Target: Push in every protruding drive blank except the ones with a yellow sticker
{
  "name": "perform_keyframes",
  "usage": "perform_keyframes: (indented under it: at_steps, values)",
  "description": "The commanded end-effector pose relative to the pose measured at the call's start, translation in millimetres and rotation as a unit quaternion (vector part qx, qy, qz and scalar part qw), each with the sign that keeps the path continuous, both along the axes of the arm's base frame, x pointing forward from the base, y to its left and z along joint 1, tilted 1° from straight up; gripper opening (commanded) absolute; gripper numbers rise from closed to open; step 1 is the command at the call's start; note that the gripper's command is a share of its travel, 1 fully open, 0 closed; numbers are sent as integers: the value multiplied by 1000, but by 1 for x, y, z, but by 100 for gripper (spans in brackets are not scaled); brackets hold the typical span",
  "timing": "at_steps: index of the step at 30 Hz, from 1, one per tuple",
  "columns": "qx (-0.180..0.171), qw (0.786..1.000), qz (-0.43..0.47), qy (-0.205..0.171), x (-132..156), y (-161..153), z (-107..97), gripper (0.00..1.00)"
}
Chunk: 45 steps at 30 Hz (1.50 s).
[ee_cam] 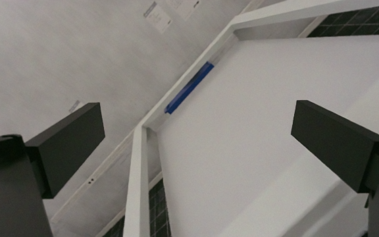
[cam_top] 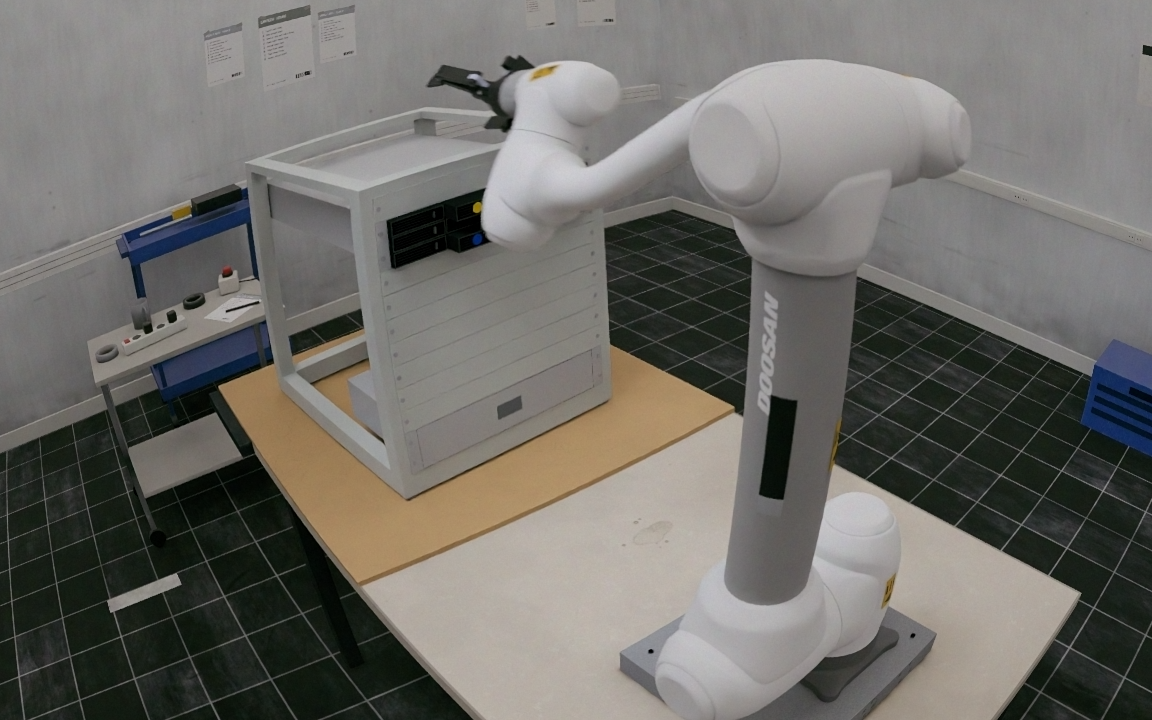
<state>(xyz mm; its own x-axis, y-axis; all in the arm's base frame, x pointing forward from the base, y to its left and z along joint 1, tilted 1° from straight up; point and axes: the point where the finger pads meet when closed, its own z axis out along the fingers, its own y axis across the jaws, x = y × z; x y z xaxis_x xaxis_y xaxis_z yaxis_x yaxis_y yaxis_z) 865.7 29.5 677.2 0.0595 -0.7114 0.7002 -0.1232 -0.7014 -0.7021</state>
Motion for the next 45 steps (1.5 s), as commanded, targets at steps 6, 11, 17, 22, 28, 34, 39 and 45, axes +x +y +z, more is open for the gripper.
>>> perform_keyframes:
  at_steps: [6,11,17,22,28,34,39,45]
  values:
    - [48,999,5,-11,-46,-53,-33,100]
    - [77,997,9,-12,-63,-66,-53,100]
    - [132,991,16,-15,-99,-85,-90,100]
    - [179,984,21,-18,-129,-96,-118,100]
    - [213,977,25,-21,-152,-103,-137,100]
    - [259,965,29,-26,-183,-108,-161,100]
    - [291,956,32,-31,-205,-111,-177,100]
    - [313,949,33,-34,-221,-112,-188,100]
